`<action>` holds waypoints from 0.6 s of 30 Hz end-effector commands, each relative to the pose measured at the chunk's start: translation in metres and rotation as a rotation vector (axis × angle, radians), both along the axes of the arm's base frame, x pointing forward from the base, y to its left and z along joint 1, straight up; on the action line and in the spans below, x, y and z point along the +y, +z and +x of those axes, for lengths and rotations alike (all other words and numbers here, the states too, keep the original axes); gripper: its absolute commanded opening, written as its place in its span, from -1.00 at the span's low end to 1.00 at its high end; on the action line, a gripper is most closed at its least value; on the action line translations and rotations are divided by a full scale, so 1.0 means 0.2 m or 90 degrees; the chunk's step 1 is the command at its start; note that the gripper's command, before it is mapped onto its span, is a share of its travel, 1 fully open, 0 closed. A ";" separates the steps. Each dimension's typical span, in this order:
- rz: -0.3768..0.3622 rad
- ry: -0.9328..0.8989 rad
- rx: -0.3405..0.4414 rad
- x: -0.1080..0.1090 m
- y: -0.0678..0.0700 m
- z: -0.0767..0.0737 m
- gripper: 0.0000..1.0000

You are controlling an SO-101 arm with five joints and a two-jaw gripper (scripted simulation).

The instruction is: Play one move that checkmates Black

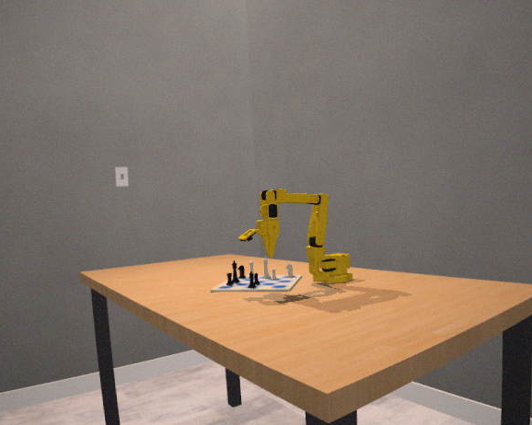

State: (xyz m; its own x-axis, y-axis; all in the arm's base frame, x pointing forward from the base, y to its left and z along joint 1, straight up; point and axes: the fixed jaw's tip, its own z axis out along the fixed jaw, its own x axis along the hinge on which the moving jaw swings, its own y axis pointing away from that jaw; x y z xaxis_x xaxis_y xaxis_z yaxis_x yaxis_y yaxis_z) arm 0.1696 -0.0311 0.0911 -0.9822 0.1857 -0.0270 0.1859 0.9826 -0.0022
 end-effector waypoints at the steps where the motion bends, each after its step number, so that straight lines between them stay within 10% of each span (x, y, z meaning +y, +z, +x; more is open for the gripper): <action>1: -0.003 0.004 -0.014 0.00 0.02 0.01 -1.00; 18: -0.045 -0.327 -0.094 -0.52 0.07 -0.01 -0.86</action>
